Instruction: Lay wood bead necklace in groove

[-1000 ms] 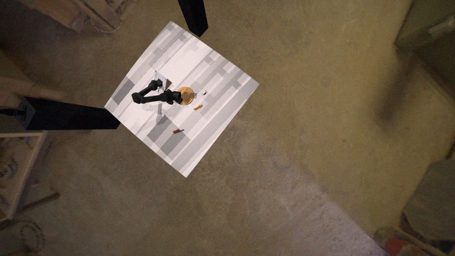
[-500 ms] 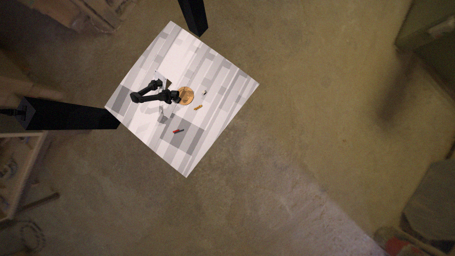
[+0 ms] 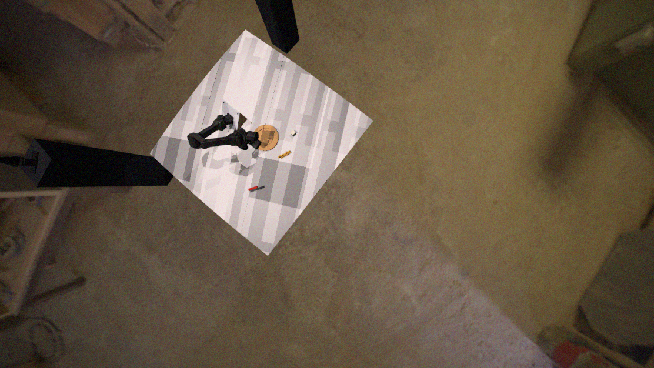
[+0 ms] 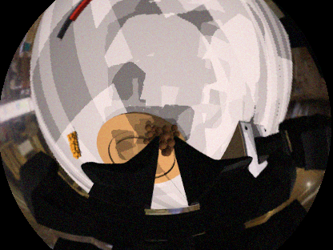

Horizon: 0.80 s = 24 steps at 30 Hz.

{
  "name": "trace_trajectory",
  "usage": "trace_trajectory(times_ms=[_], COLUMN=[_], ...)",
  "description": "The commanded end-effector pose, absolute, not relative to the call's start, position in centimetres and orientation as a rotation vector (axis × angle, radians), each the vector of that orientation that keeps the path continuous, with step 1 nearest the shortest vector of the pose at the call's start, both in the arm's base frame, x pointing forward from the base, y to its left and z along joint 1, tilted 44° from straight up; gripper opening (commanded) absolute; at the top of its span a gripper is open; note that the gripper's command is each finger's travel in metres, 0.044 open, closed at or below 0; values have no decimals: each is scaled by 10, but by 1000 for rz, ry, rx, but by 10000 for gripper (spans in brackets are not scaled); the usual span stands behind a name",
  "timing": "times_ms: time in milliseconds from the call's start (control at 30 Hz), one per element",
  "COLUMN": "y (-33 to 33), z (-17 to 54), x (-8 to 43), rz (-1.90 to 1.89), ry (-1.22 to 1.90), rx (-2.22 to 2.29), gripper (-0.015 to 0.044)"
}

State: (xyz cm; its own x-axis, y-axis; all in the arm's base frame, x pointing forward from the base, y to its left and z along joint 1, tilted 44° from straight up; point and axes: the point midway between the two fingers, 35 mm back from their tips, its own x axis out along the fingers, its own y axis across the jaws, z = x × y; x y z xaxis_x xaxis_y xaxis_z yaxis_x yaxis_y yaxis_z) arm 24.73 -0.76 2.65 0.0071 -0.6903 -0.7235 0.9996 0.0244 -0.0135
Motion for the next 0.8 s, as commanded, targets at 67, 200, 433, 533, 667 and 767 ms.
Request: trace_trajectory(times_ms=[67, 200, 433, 533, 667, 767], y=[-16, -19, -19, -16, -16, -16], z=[20, 17, 17, 19, 19, 19], x=[246, 245, 245, 247, 247, 247], rz=[-1465, -1465, -1465, -1456, -1456, -1456], ry=[646, 646, 646, 646, 646, 646], rx=[603, 603, 603, 608, 608, 608], gripper=[0, 0, 0, 79, 184, 263])
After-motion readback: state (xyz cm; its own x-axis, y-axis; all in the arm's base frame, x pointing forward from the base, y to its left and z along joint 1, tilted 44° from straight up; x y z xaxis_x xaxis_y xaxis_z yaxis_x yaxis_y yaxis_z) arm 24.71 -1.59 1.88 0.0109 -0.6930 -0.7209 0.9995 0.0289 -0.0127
